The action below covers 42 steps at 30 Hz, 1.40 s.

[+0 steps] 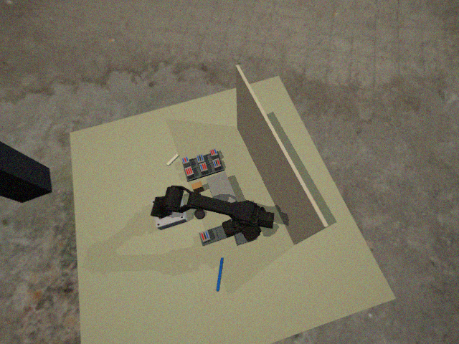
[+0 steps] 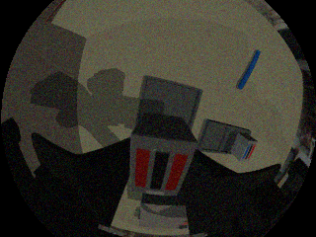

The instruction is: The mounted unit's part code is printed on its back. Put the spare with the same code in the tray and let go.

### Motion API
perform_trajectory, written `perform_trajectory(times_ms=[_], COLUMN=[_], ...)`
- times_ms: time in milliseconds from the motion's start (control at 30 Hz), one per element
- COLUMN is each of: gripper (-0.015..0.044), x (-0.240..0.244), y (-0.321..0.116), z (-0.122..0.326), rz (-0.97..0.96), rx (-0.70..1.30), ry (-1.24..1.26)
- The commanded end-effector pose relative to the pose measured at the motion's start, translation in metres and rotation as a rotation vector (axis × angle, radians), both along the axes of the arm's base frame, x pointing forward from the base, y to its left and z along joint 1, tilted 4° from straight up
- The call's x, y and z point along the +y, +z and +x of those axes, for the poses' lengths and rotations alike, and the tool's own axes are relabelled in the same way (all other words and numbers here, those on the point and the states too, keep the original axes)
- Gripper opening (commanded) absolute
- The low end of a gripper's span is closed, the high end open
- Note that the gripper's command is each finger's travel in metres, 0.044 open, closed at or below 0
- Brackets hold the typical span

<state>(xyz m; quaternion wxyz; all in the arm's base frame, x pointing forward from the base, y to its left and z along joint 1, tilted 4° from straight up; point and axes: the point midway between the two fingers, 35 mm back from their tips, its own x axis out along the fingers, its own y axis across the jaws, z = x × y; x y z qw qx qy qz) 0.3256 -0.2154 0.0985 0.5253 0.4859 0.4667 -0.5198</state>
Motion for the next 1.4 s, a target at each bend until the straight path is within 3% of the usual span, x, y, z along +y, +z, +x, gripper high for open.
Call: perform_trajectory(times_ms=[0, 1367], gripper=[0.0, 0.0], x=[0.001, -0.002], y=[-0.007, -0.044], z=[-0.002, -0.002], rz=[0.006, 0.006], rx=[0.008, 0.008], ry=[0.005, 0.005])
